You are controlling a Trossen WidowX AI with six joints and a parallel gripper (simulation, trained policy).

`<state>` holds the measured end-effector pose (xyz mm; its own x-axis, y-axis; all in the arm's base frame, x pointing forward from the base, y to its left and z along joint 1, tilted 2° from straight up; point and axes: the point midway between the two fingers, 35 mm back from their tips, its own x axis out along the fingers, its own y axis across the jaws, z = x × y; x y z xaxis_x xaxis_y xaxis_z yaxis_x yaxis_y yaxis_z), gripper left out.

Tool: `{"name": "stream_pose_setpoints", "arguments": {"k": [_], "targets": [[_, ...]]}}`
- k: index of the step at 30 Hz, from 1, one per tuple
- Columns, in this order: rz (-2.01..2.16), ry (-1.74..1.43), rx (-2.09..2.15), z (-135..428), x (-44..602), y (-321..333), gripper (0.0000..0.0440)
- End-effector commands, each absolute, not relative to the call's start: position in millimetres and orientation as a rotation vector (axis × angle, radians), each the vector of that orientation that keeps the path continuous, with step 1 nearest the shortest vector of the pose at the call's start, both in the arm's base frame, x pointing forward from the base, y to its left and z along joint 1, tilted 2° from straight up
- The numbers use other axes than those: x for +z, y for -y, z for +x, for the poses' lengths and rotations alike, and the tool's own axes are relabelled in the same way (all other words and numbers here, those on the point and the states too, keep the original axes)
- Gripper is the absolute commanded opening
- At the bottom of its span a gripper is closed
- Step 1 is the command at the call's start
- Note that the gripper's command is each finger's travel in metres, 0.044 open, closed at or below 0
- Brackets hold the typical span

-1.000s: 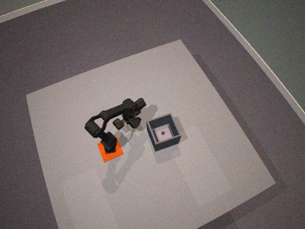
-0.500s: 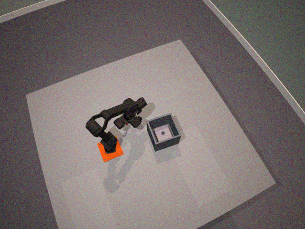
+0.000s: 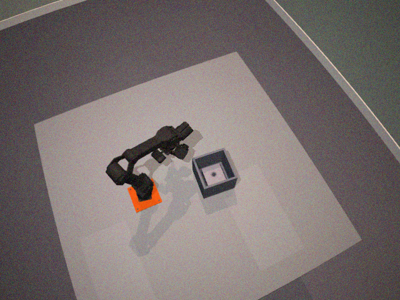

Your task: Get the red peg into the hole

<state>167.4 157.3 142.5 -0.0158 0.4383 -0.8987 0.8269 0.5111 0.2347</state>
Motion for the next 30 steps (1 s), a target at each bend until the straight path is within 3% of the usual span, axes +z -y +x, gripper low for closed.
{"name": "stream_pose_setpoints", "arguments": {"k": [1, 19, 30], "targets": [[1.114, -1.609, -0.381, 172.5, 160.8, -155.6, 0.0000], [1.185, -1.288, -0.353, 209.3, 243.2, -102.5, 0.0000], [1.210, -1.174, -0.528, 232.4, 251.7, -53.9, 0.0000]]}}
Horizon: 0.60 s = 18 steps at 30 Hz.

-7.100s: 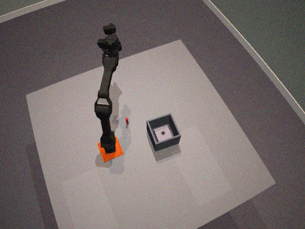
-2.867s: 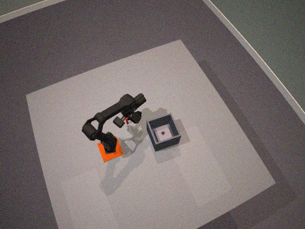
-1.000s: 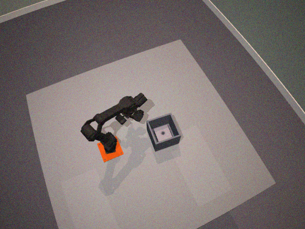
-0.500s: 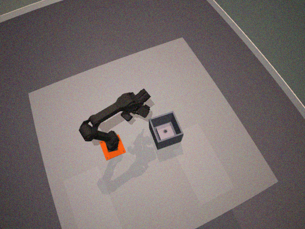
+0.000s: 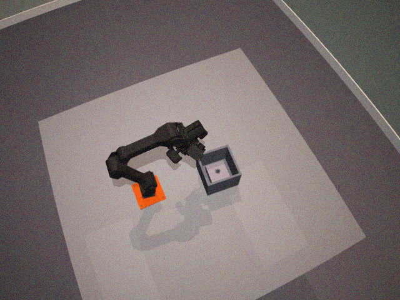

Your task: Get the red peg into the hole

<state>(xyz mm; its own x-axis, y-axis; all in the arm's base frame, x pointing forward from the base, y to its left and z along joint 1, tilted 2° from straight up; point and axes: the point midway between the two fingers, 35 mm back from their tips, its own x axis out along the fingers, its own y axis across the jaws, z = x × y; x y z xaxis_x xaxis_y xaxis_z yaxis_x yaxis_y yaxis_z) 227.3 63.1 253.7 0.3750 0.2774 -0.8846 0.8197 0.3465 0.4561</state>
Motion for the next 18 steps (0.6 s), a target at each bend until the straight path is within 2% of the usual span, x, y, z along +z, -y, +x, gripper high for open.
{"name": "stream_pose_setpoints", "arguments": {"k": [1, 18], "targets": [[1.212, -1.172, -0.545, 234.3, 250.7, -50.0, 0.0000], [1.251, -1.197, -0.705, 267.5, 230.1, -1.1, 0.0000]]}}
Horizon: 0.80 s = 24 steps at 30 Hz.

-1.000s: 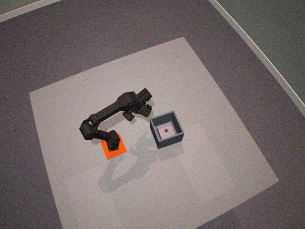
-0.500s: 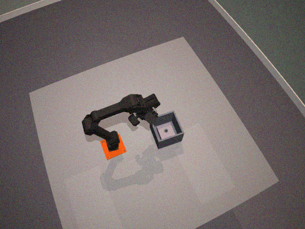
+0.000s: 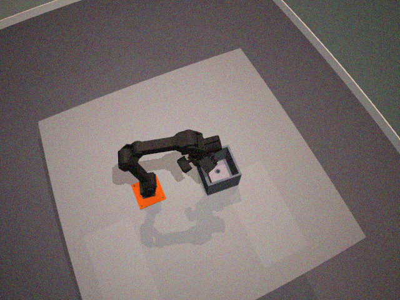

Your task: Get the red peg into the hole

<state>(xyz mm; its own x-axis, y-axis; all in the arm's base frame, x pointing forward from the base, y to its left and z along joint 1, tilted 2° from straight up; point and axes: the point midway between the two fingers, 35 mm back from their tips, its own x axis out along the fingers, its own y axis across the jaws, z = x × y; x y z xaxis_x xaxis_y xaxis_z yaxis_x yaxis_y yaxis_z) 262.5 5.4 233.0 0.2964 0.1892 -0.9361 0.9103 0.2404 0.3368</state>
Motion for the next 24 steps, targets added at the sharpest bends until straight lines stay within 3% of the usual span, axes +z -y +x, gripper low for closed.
{"name": "stream_pose_setpoints", "arguments": {"k": [1, 24], "targets": [[1.253, -1.201, -0.710, 269.3, 228.4, 0.9, 0.0000], [1.263, -1.349, -0.678, 308.3, 166.4, 13.2, 0.0000]]}}
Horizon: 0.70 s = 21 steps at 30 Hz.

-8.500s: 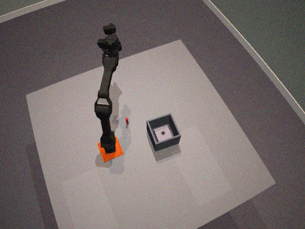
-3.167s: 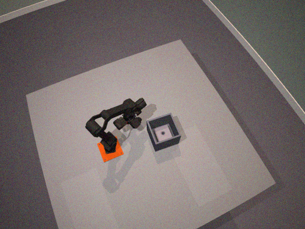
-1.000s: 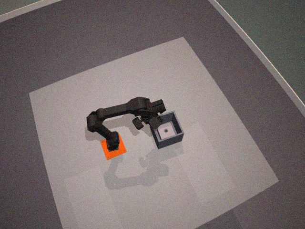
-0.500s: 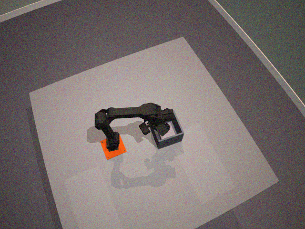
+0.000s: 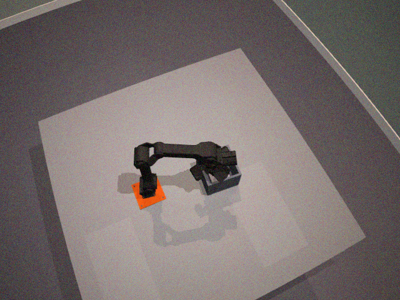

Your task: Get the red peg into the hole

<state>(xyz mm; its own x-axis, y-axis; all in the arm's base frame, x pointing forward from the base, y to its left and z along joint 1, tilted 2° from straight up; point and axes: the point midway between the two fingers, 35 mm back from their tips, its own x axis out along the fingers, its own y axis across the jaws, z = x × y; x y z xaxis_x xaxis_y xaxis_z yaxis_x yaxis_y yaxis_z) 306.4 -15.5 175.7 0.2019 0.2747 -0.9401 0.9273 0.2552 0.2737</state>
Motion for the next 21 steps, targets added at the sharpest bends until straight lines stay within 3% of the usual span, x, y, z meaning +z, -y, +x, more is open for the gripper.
{"name": "stream_pose_setpoints", "arguments": {"k": [1, 16, 21], "targets": [[1.263, -1.355, -0.672, 309.8, 164.1, 12.4, 0.0000], [1.201, -1.417, -0.589, 329.1, 125.5, 5.0, 0.0005], [1.175, -1.431, -0.575, 330.6, 115.4, 4.2, 0.0128]]}}
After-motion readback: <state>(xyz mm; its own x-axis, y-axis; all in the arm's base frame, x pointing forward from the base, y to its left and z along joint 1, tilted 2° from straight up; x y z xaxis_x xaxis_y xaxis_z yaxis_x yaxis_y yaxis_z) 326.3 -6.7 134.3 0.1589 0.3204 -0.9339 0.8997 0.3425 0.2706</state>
